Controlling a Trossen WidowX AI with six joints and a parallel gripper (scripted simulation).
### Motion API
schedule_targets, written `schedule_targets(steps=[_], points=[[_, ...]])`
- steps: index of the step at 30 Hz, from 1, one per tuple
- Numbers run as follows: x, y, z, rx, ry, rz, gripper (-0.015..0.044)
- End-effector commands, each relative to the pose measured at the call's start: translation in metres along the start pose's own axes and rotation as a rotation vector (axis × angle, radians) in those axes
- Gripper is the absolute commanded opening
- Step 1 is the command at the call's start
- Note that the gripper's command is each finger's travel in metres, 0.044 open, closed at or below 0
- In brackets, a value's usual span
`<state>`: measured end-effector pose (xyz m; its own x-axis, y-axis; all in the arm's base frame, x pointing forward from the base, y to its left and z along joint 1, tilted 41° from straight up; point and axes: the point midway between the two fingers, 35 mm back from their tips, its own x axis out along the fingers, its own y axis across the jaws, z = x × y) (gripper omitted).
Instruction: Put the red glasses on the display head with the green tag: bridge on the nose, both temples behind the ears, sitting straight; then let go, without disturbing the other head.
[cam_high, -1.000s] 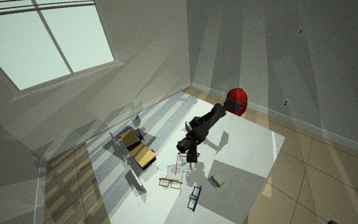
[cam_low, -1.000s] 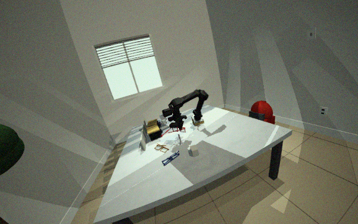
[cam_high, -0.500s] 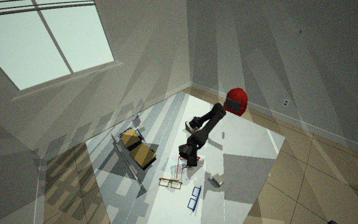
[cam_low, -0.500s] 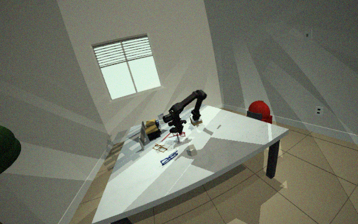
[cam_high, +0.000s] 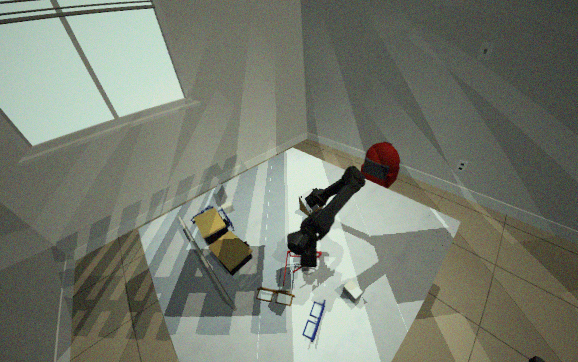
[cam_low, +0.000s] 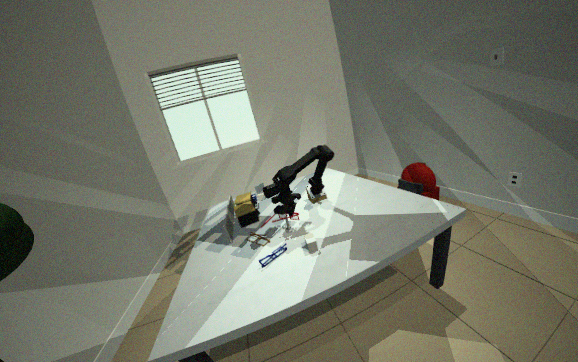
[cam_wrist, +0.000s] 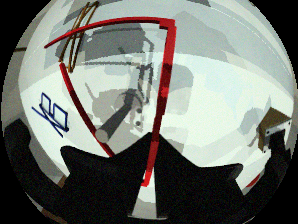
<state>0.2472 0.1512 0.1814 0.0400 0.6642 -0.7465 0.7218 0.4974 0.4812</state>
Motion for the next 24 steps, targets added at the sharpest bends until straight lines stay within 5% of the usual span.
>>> schedule_targets(steps=[1,24], points=[[0.0,-0.003,0.003,-0.003,-0.002,0.001,0.0],[0.0,-0.016,0.015,-0.002,-0.003,0.0,0.0]])
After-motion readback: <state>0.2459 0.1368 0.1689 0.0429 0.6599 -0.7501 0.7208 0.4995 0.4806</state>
